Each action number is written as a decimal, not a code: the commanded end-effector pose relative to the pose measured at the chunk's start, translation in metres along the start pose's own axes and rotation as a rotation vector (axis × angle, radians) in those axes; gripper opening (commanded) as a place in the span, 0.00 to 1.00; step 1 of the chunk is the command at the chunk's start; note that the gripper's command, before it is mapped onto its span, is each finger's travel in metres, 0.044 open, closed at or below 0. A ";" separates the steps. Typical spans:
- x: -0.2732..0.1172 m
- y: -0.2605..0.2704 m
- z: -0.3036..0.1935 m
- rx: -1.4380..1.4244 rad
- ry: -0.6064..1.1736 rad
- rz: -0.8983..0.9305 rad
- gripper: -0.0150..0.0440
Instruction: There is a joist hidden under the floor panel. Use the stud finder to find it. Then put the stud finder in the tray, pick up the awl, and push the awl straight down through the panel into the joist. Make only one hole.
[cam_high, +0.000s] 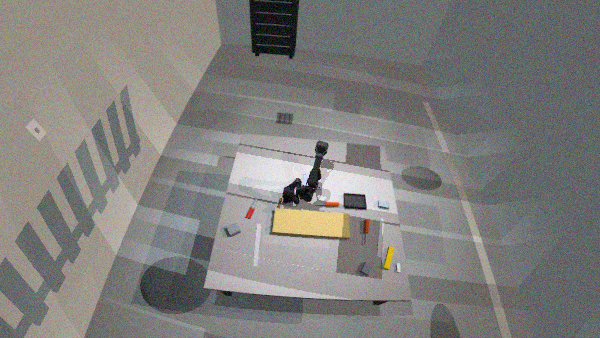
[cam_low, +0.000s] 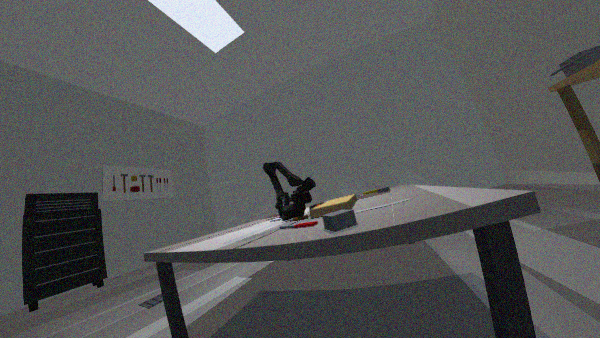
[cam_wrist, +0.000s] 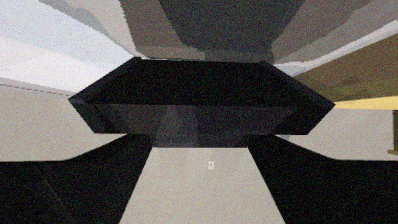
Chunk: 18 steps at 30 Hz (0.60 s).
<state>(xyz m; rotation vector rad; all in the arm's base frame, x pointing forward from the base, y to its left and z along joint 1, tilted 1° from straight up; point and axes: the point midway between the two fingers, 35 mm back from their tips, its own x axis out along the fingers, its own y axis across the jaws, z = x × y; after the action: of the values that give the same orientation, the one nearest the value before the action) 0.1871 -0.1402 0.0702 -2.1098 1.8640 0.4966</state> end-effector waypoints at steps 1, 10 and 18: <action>0.001 0.000 0.003 -0.005 0.000 0.002 0.61; 0.001 0.000 0.005 -0.006 0.000 0.003 0.90; -0.001 -0.001 0.009 -0.006 -0.001 0.003 0.90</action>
<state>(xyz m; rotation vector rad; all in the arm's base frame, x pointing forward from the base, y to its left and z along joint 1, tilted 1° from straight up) 0.1862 -0.1377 0.0658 -2.1059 1.8794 0.4822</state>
